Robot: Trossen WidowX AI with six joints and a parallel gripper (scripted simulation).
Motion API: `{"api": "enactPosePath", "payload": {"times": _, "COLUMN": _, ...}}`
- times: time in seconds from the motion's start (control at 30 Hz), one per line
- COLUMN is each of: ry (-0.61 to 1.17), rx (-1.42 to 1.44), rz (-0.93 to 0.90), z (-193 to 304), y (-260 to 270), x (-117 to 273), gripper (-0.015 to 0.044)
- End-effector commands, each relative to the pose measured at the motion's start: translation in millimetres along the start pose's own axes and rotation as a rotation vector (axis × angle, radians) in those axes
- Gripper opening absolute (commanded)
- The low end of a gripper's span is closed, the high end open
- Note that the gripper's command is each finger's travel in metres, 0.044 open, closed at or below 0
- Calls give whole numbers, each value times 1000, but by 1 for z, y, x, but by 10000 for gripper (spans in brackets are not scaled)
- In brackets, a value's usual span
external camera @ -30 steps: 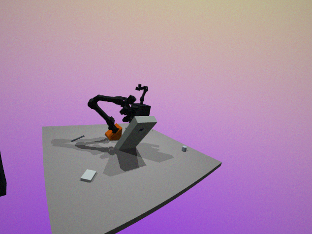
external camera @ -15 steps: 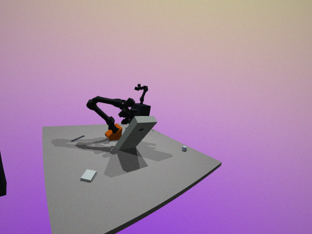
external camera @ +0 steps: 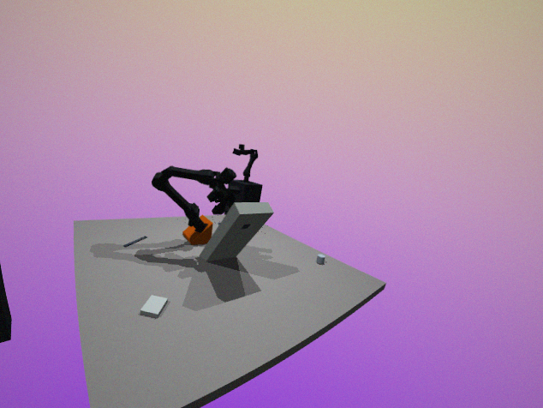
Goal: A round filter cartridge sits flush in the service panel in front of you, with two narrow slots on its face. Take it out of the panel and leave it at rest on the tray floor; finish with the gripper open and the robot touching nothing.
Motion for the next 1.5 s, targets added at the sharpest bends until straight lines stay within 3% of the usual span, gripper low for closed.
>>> {"api": "enactPosePath", "payload": {"times": 0.0, "ry": -2, "rx": -12, "rz": -10, "z": -1, "y": 39, "x": 6, "gripper": 117}}
{"api": "enactPosePath", "payload": {"times": 0.17, "ry": -2, "rx": -12, "rz": -10, "z": -1, "y": 55, "x": 7, "gripper": 117}}
{"api": "enactPosePath", "payload": {"times": 0.57, "ry": 3, "rx": -25, "rz": -14, "z": -1, "y": 113, "x": 54, "gripper": 432}}
{"api": "enactPosePath", "payload": {"times": 0.63, "ry": 6, "rx": 53, "rz": 5, "z": 0, "y": 108, "x": 50, "gripper": 379}}
{"api": "enactPosePath", "payload": {"times": 0.73, "ry": 32, "rx": 390, "rz": 90, "z": 3, "y": 84, "x": 38, "gripper": 305}}
{"api": "enactPosePath", "payload": {"times": 1.03, "ry": 287, "rx": 1405, "rz": 329, "z": 1, "y": 4, "x": 12, "gripper": 305}}
{"api": "enactPosePath", "payload": {"times": 1.47, "ry": 318, "rx": 1476, "rz": 343, "z": 0, "y": -3, "x": 7, "gripper": 305}}
Point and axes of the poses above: the point midway between the two fingers, 35 mm back from their tips, its own x axis back along the fingers, its own y axis across the jaws, z = x × y, the point moved 1 cm from there along x, back along the fingers, and after that the axes turned 4 degrees about -x, right-handed, at the moved point
